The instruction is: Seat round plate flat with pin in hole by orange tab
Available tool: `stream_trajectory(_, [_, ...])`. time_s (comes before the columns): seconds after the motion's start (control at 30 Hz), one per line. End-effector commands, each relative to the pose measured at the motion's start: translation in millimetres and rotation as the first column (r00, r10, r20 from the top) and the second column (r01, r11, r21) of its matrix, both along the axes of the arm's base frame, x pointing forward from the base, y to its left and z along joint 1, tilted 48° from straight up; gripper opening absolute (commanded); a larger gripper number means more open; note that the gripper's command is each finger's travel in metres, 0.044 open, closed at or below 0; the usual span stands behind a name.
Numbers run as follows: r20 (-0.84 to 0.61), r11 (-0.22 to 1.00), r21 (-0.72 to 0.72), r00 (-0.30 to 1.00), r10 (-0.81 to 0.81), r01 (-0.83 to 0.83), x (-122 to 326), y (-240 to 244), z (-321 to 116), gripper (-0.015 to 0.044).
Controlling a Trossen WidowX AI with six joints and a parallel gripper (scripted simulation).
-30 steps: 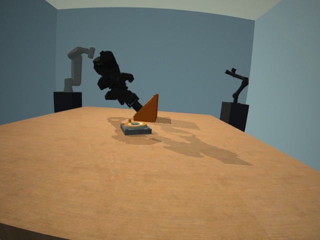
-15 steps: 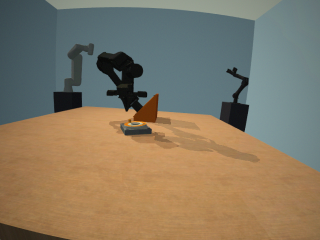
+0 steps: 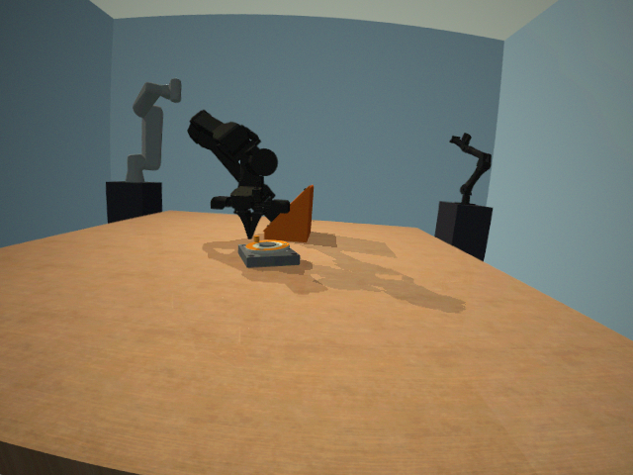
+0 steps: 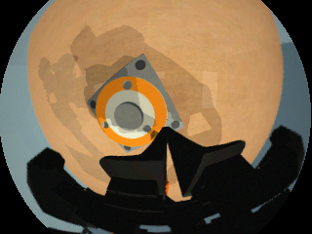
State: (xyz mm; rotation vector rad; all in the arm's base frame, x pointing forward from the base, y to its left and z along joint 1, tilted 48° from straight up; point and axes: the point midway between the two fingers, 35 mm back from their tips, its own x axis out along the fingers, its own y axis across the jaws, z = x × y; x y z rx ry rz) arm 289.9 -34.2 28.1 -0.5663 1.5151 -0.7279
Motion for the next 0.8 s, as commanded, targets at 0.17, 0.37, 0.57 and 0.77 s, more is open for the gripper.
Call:
stream_trajectory(0.17, [-0.003, 1.0, -0.002, 1.0, 0.01, -0.01, -7.3, 3.1, -4.9, 0.0])
stream_trajectory(0.37, [-0.003, 1.0, -0.002, 1.0, 0.01, -0.01, -15.0, 6.0, -8.8, 0.0])
stream_trajectory(0.57, [-0.003, 1.0, -0.002, 1.0, 0.01, -0.01, -20.7, 9.4, -12.5, 0.0])
stream_trajectory(0.77, [-0.003, 1.0, -0.001, 1.0, 0.01, -0.01, -24.3, 13.5, -16.4, 0.0])
